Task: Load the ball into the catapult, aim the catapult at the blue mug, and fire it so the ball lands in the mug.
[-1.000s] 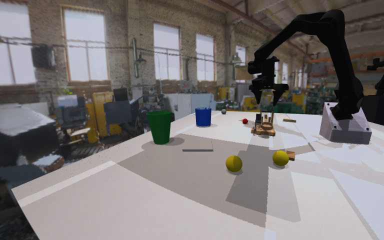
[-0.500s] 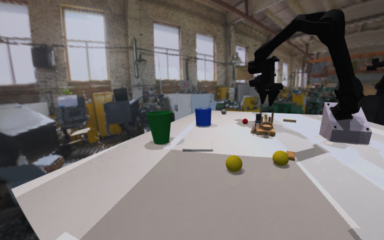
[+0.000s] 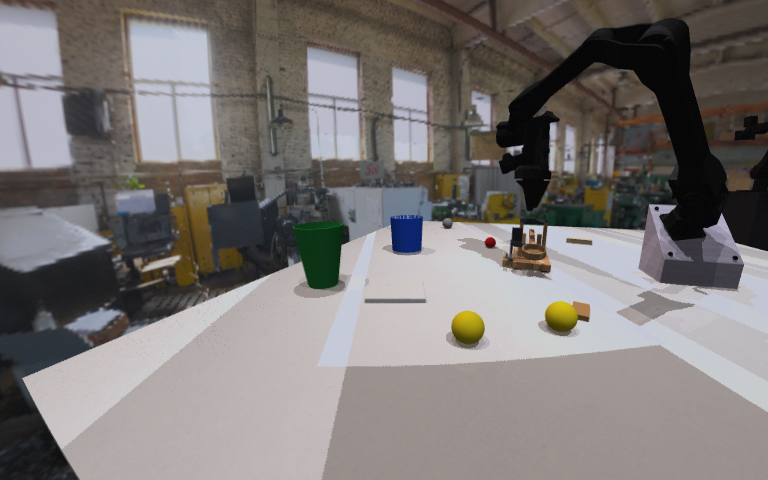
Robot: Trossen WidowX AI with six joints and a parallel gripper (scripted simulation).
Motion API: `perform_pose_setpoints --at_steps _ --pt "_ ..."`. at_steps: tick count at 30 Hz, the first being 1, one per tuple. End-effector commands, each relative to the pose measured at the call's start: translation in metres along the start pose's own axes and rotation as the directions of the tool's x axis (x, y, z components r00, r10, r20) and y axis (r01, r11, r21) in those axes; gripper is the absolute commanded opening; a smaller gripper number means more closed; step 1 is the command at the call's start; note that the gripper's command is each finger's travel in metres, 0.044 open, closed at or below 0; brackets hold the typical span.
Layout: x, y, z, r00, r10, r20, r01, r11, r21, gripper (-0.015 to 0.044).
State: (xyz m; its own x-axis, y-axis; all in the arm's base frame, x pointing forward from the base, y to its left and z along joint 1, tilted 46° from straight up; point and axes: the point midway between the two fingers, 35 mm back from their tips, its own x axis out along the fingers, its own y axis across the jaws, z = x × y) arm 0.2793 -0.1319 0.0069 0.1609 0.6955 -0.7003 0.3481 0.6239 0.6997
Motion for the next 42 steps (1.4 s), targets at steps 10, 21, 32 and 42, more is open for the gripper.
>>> perform_pose_setpoints --at_steps 10,21,32,42 --pt "-0.001 0.000 -0.001 1.000 -0.001 -0.004 0.003 0.906 0.424 0.0440" --pt "-0.002 0.000 -0.002 1.000 0.000 -0.005 0.004 0.682 0.732 0.0440" --pt "-0.003 0.000 -0.002 1.000 0.001 -0.007 0.006 0.359 0.933 0.0440" --pt "0.014 0.000 -0.002 1.000 0.001 -0.007 0.007 0.240 0.971 0.0440"
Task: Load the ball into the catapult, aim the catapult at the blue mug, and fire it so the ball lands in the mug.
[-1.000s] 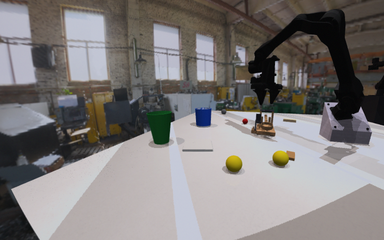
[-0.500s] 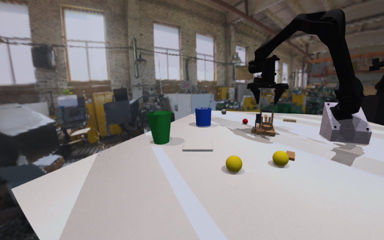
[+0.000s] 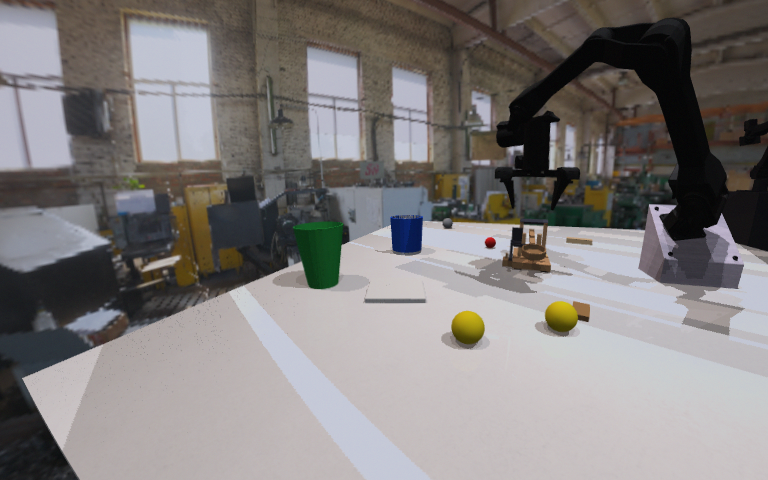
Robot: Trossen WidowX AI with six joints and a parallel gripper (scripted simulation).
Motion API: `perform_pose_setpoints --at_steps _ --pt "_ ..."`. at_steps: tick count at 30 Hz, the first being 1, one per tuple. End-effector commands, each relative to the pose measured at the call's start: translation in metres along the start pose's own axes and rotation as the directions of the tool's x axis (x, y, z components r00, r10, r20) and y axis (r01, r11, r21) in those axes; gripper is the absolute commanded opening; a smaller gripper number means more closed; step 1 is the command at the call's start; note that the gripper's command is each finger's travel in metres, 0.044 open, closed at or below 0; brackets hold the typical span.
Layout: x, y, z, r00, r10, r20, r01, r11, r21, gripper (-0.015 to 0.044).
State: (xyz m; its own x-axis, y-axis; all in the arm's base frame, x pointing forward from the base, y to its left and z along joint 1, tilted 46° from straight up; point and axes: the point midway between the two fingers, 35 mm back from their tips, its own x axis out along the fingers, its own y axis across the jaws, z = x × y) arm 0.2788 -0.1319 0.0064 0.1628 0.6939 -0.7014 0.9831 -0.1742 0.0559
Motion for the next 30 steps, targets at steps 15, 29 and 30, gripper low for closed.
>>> perform_pose_setpoints --at_steps 15,29,30 --pt "0.055 -0.001 -0.002 1.000 -0.007 -0.006 0.008 0.995 0.102 0.0440" --pt "0.078 -0.001 -0.002 1.000 -0.007 -0.007 0.008 0.995 0.101 0.0440" --pt "0.080 -0.001 -0.002 1.000 -0.007 -0.007 0.008 0.995 0.101 0.0440"
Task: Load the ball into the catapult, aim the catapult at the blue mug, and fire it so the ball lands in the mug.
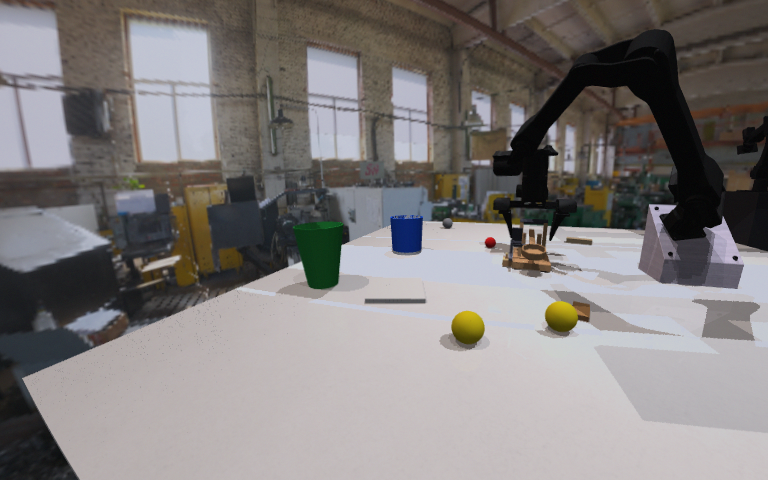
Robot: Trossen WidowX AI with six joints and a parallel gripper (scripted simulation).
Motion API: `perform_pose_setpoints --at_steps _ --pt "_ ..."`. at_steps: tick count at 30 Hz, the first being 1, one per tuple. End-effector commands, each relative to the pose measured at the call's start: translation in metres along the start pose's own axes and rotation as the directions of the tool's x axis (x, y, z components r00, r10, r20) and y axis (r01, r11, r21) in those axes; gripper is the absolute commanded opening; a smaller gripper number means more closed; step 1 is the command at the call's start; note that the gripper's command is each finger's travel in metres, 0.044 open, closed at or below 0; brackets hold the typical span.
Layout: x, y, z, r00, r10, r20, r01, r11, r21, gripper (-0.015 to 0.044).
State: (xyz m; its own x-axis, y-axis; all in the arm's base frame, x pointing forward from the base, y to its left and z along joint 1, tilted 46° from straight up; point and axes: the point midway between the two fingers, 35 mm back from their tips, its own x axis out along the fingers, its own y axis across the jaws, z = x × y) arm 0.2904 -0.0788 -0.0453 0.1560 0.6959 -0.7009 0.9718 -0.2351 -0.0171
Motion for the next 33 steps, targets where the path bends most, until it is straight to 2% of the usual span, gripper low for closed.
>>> perform_pose_setpoints --at_steps 1,12,23,29,31,33 --pt "0.007 -0.001 -0.001 1.000 0.000 -0.006 0.000 1.000 0.006 0.0440" --pt "0.022 -0.002 -0.002 1.000 -0.001 -0.008 0.001 1.000 0.006 0.0440" --pt "0.019 -0.001 -0.001 1.000 -0.002 -0.002 0.002 1.000 0.000 0.0151" --pt "0.019 -0.001 -0.001 1.000 -0.002 -0.002 0.002 1.000 0.000 0.0111" --pt "0.008 -0.001 0.000 1.000 -0.001 -0.001 0.001 1.000 0.000 0.0059" --pt "-0.020 -0.001 0.000 1.000 -0.002 0.000 0.002 1.000 0.001 0.0006"
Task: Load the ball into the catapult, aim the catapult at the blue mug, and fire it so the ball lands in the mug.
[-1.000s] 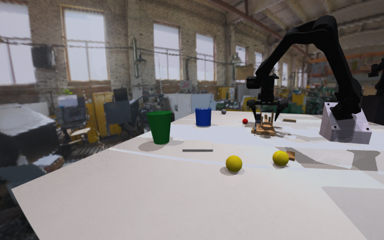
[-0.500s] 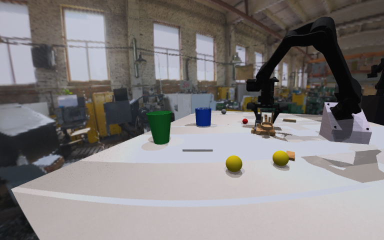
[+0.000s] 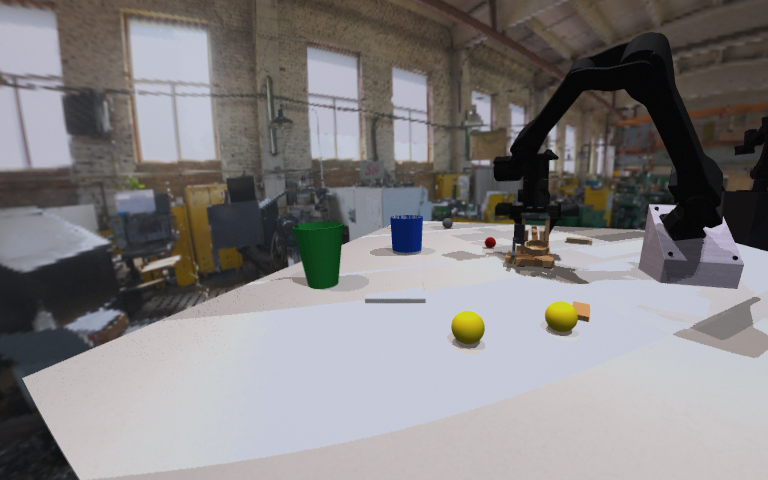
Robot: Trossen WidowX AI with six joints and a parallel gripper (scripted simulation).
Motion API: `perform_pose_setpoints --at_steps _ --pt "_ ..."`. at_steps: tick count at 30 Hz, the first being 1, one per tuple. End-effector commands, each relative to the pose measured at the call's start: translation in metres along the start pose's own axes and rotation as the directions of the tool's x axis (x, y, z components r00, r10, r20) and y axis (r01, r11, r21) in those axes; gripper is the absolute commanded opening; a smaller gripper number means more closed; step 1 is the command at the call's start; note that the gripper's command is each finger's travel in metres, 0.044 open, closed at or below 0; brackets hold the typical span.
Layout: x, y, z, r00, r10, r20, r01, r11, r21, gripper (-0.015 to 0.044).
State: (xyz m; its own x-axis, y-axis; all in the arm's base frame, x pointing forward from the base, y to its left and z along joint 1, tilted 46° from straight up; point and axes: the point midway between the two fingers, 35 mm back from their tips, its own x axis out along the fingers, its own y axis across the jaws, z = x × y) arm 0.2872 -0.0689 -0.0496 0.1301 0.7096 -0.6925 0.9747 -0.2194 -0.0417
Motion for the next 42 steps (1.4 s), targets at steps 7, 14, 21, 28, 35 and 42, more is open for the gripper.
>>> perform_pose_setpoints --at_steps 7,14,21,28,35,42 --pt "-0.041 0.003 0.002 1.000 0.027 0.010 -0.026 0.996 -0.087 0.0000" --pt "-0.040 0.004 0.002 1.000 0.027 0.008 -0.023 0.947 -0.319 0.0000" --pt "-0.039 0.009 0.001 1.000 0.028 0.006 -0.020 0.845 -0.534 0.0000" --pt "-0.039 0.022 -0.005 1.000 0.028 0.004 -0.017 0.711 -0.703 0.0000" --pt "-0.038 0.023 -0.005 1.000 0.028 0.004 -0.017 0.707 -0.707 0.0000" --pt "-0.027 0.024 -0.005 1.000 0.029 0.005 -0.017 0.708 -0.706 0.0000"
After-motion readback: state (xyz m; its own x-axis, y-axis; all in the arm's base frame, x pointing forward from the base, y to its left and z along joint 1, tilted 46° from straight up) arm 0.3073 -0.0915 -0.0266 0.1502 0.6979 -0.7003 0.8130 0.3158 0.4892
